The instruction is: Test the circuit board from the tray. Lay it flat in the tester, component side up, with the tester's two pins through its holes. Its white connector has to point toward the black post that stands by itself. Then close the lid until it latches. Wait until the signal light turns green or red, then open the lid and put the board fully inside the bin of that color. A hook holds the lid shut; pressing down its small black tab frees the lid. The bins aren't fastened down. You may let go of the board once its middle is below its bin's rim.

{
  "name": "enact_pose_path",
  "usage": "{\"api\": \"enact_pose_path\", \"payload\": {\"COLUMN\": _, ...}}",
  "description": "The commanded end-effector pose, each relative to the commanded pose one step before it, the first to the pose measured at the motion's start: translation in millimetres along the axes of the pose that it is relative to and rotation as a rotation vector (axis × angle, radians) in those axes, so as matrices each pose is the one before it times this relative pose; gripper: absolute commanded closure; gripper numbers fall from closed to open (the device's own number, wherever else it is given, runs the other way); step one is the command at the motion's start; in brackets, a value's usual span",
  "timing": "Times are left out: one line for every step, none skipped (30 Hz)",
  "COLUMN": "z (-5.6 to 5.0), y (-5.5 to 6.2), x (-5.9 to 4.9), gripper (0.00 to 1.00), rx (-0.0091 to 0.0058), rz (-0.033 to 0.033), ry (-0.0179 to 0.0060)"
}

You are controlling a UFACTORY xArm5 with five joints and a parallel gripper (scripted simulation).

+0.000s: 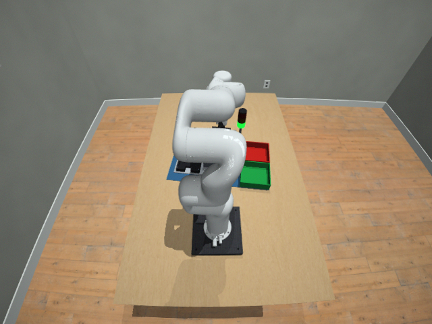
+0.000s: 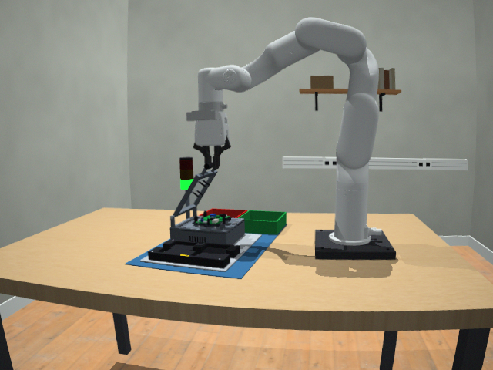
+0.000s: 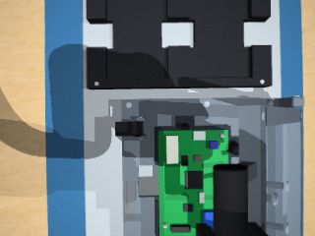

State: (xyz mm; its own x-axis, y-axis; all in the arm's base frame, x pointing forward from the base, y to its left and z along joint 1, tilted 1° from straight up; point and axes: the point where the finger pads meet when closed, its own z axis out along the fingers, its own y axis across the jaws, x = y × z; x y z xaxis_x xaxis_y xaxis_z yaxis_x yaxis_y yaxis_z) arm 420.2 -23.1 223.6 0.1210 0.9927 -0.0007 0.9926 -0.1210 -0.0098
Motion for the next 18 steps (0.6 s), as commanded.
{"api": "enact_pose_path", "payload": {"z": -7.73, "y": 10.14, "x": 0.02, "gripper": 1.00, "rx": -0.00286, "rz": -0.00001, "ry": 0.00020}}
{"api": "enact_pose_path", "payload": {"z": -1.30, "y": 2.17, "x": -0.01, "gripper": 1.00, "rx": 0.00000, "rz": 0.00000, "ry": 0.00000}}
{"api": "enact_pose_path", "payload": {"z": -1.15, "y": 1.92, "x": -0.01, "gripper": 1.00, "rx": 0.00000, "rz": 0.00000, "ry": 0.00000}}
{"api": "enact_pose_path", "payload": {"z": -0.99, "y": 1.66, "x": -0.01, "gripper": 1.00, "rx": 0.00000, "rz": 0.00000, "ry": 0.00000}}
{"api": "enact_pose_path", "payload": {"z": -0.83, "y": 1.40, "x": -0.01, "gripper": 1.00, "rx": 0.00000, "rz": 0.00000, "ry": 0.00000}}
{"api": "enact_pose_path", "payload": {"z": -0.67, "y": 1.13, "x": -0.01, "gripper": 1.00, "rx": 0.00000, "rz": 0.00000, "ry": 0.00000}}
{"api": "enact_pose_path", "payload": {"z": -0.51, "y": 0.87, "x": -0.01, "gripper": 1.00, "rx": 0.00000, "rz": 0.00000, "ry": 0.00000}}
{"api": "enact_pose_path", "payload": {"z": -0.37, "y": 0.62, "x": -0.01, "gripper": 1.00, "rx": 0.00000, "rz": 0.00000, "ry": 0.00000}}
{"api": "enact_pose_path", "payload": {"z": -0.24, "y": 0.40, "x": 0.00, "gripper": 1.00, "rx": 0.00000, "rz": 0.00000, "ry": 0.00000}}
{"api": "enact_pose_path", "payload": {"z": -0.13, "y": 0.22, "x": 0.00, "gripper": 1.00, "rx": 0.00000, "rz": 0.00000, "ry": 0.00000}}
{"api": "enact_pose_path", "payload": {"z": -0.05, "y": 0.09, "x": 0.00, "gripper": 1.00, "rx": 0.00000, "rz": 0.00000, "ry": 0.00000}}
{"api": "enact_pose_path", "payload": {"z": -0.01, "y": 0.01, "x": 0.00, "gripper": 1.00, "rx": 0.00000, "rz": 0.00000, "ry": 0.00000}}
{"api": "enact_pose_path", "payload": {"z": 0.00, "y": 0.00, "x": 0.00, "gripper": 1.00, "rx": 0.00000, "rz": 0.00000, "ry": 0.00000}}
{"api": "enact_pose_path", "payload": {"z": 0.00, "y": 0.00, "x": 0.00, "gripper": 1.00, "rx": 0.00000, "rz": 0.00000, "ry": 0.00000}}
{"api": "enact_pose_path", "payload": {"z": 0.00, "y": 0.00, "x": 0.00, "gripper": 1.00, "rx": 0.00000, "rz": 0.00000, "ry": 0.00000}}
{"api": "enact_pose_path", "payload": {"z": 0.00, "y": 0.00, "x": 0.00, "gripper": 1.00, "rx": 0.00000, "rz": 0.00000, "ry": 0.00000}}
{"api": "enact_pose_path", "payload": {"z": 0.00, "y": 0.00, "x": 0.00, "gripper": 1.00, "rx": 0.00000, "rz": 0.00000, "ry": 0.00000}}
{"api": "enact_pose_path", "payload": {"z": 0.00, "y": 0.00, "x": 0.00, "gripper": 1.00, "rx": 0.00000, "rz": 0.00000, "ry": 0.00000}}
